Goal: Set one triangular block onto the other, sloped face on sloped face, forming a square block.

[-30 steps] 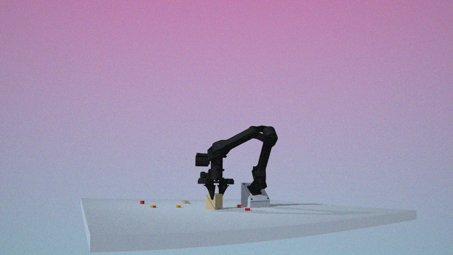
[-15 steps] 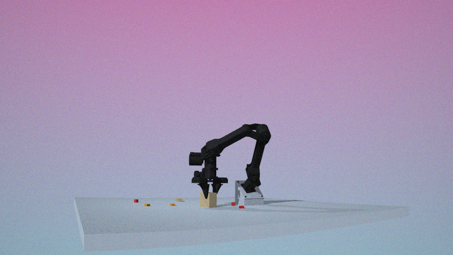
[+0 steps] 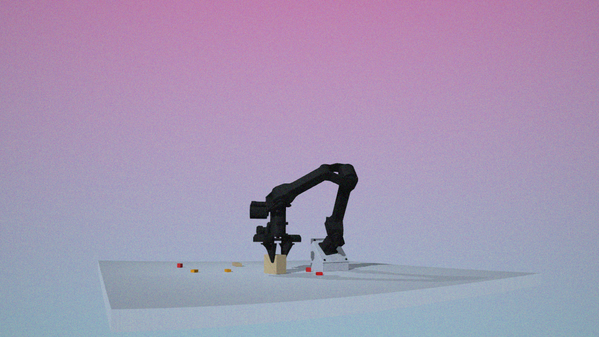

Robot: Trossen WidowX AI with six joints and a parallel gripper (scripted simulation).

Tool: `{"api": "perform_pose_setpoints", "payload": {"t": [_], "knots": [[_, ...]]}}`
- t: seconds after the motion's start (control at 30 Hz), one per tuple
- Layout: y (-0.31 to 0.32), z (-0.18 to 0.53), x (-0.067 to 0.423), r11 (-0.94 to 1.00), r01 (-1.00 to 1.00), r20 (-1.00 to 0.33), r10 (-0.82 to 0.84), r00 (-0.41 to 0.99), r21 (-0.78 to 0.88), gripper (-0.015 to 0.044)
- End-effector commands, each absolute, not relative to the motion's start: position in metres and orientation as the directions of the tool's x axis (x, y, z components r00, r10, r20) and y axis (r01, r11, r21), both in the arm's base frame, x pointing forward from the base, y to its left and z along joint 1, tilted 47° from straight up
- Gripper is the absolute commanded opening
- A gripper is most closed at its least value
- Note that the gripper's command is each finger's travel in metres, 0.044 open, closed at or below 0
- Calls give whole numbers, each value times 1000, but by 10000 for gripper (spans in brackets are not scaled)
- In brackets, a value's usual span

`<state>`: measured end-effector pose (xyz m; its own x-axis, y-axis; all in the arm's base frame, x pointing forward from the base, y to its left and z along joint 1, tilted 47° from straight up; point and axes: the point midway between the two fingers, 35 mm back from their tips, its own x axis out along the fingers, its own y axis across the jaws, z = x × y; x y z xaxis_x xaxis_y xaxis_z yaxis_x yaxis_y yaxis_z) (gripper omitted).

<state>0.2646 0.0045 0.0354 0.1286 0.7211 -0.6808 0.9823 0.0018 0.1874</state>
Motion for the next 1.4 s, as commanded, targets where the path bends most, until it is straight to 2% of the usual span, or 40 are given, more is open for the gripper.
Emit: {"api": "perform_pose_setpoints", "payload": {"t": [0.0, 0.77, 1.3, 1.37], "knots": [[5, 35, 264, -2, 983, -678, 723, 130, 186, 0], [6, 34, 265, -1, 982, -679, 722, 132, 189, 0], [5, 34, 265, 1, 982, -681, 720, 131, 190, 420], [5, 34, 265, 1, 982, -681, 720, 131, 190, 440]]}}
